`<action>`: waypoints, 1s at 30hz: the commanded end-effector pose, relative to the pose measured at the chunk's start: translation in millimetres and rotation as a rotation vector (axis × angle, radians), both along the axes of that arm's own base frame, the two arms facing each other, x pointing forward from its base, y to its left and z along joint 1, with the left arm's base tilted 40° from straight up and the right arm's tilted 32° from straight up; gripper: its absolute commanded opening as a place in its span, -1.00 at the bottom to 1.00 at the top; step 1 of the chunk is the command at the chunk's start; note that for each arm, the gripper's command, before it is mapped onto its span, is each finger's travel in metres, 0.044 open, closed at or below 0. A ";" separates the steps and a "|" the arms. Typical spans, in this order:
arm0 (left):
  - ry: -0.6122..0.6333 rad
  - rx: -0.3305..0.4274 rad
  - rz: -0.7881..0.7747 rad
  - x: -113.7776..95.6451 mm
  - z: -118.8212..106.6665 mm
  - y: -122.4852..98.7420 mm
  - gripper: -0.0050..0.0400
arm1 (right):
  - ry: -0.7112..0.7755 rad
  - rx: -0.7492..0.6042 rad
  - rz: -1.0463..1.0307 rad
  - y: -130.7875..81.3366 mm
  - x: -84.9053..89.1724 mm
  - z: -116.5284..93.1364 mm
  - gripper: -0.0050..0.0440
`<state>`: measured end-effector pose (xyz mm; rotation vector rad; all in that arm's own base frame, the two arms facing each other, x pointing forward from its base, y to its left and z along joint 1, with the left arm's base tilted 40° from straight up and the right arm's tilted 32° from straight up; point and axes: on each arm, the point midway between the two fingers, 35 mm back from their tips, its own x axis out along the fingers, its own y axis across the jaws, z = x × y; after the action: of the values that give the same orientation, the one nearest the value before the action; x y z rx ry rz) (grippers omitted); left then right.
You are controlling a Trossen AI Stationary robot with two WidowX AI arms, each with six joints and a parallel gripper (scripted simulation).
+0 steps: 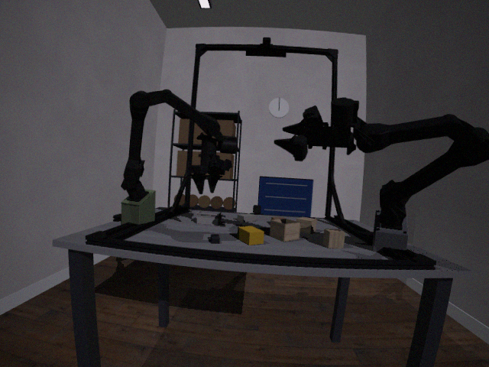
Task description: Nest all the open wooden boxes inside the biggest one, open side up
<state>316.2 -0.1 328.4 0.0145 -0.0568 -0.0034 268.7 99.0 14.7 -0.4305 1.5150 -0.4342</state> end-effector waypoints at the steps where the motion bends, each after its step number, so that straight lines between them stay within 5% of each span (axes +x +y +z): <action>1: 0.008 -0.014 0.003 -0.3 -5.8 0.0 1.00 | 0.012 -0.002 -0.001 -0.2 0.8 0.4 0.84; 14: 0.227 0.154 -0.019 30.0 -52.4 -11.9 1.00 | 0.012 -0.002 -0.001 -0.2 0.8 0.4 0.84; 22: 0.652 0.543 -0.171 61.3 -156.4 -41.2 1.00 | 0.012 -0.002 -0.001 -0.2 0.8 0.4 0.84; 28: 0.994 0.924 -0.426 55.7 -249.0 -65.5 1.00 | 0.012 -0.002 -0.001 -0.2 0.8 0.4 0.84; 30: 0.994 0.924 -0.426 55.7 -249.0 -65.5 1.00 | 0.012 -0.002 -0.001 -0.2 0.8 0.4 0.84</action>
<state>373.6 -62.3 95.8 0.8270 0.8729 -0.3995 269.7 98.7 15.3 -0.4329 1.5217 -0.4377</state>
